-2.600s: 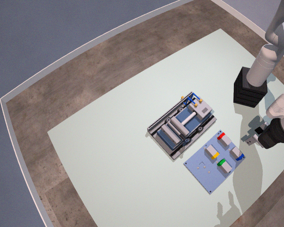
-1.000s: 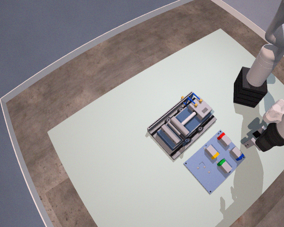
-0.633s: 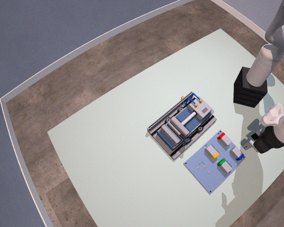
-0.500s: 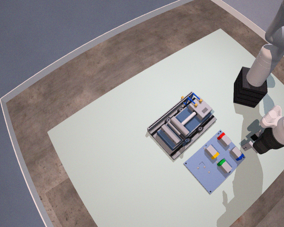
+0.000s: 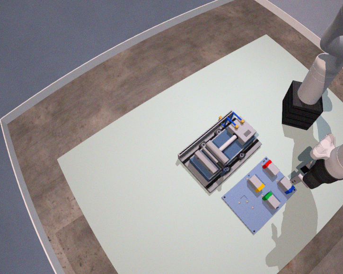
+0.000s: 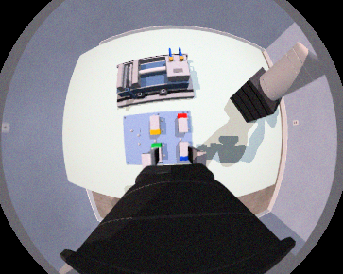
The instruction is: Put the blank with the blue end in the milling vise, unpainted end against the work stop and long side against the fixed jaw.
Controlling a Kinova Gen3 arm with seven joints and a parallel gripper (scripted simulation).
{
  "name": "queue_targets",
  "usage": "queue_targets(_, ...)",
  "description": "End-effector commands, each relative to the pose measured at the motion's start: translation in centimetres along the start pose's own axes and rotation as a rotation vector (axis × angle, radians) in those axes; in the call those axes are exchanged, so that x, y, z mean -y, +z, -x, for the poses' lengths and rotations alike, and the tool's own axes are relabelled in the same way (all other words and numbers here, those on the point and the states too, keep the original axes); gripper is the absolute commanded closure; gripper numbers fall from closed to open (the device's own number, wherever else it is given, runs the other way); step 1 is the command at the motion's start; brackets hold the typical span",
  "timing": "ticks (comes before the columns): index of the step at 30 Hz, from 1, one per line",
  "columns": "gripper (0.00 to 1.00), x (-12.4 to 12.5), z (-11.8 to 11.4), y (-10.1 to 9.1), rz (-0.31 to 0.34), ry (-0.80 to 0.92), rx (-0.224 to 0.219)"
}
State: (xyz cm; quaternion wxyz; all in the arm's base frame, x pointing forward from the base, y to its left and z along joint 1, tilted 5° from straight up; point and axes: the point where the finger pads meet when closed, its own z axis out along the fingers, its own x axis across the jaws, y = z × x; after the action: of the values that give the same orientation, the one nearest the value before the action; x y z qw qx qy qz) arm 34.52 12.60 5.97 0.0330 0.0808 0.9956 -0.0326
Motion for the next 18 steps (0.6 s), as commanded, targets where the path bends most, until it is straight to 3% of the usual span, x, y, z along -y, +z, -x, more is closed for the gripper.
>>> queue_targets(1,0.00,-0.4,-0.8,1.1,-0.006,-0.014,-0.014)
queue_targets(6,0.00,-0.7,-1.4,2.7,-0.007,-0.017,-0.018)
queue_targets(9,0.00,-0.6,-1.0,2.5,-0.003,-0.007,-0.008)
queue_targets(18,0.00,-1.4,-2.3,5.7,-0.005,-0.013,-0.014)
